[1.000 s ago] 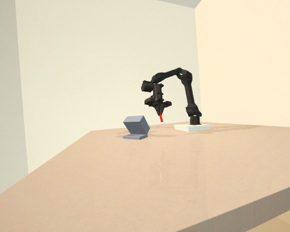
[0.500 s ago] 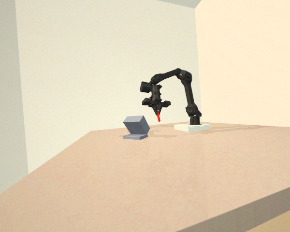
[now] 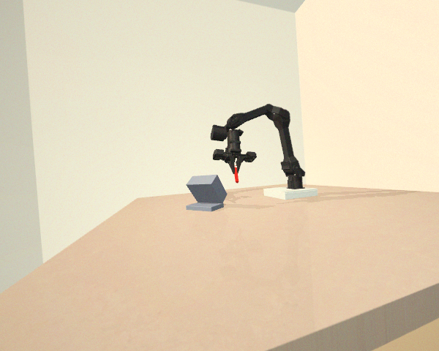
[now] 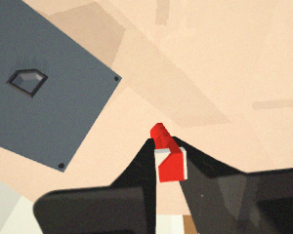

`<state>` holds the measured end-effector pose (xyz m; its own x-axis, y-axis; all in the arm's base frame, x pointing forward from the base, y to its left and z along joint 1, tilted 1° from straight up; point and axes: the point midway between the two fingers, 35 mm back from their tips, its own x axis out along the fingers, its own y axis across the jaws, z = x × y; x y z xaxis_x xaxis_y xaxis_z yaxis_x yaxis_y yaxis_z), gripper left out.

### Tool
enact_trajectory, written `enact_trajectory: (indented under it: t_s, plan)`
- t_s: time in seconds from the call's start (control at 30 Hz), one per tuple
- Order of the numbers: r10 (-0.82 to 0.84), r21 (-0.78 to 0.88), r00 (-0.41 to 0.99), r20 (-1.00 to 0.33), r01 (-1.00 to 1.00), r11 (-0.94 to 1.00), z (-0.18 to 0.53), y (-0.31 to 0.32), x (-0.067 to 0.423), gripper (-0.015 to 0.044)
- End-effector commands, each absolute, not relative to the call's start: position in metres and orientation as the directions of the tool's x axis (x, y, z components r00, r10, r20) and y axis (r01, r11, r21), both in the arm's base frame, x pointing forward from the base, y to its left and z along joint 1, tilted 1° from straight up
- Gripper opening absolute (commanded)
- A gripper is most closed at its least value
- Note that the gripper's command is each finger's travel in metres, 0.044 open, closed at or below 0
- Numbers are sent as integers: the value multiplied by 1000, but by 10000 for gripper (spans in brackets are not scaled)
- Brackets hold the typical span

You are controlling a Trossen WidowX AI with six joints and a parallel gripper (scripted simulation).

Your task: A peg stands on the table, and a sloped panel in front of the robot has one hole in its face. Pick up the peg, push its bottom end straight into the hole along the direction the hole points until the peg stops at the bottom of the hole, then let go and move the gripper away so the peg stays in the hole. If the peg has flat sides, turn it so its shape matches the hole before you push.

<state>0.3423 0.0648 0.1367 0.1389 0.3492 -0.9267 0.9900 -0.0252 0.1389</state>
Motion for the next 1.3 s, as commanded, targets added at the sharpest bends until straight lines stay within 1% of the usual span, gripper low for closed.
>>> enact_trajectory:
  t_s: [0.0,0.6,1.27]
  plan:
    - [365,132,154,-918,988,-83,138,60,344,0]
    - [407,83,209,-889,949,-305,143,38,351,0]
    - [445,5,277,-852,853,-521,149,12,357,0]
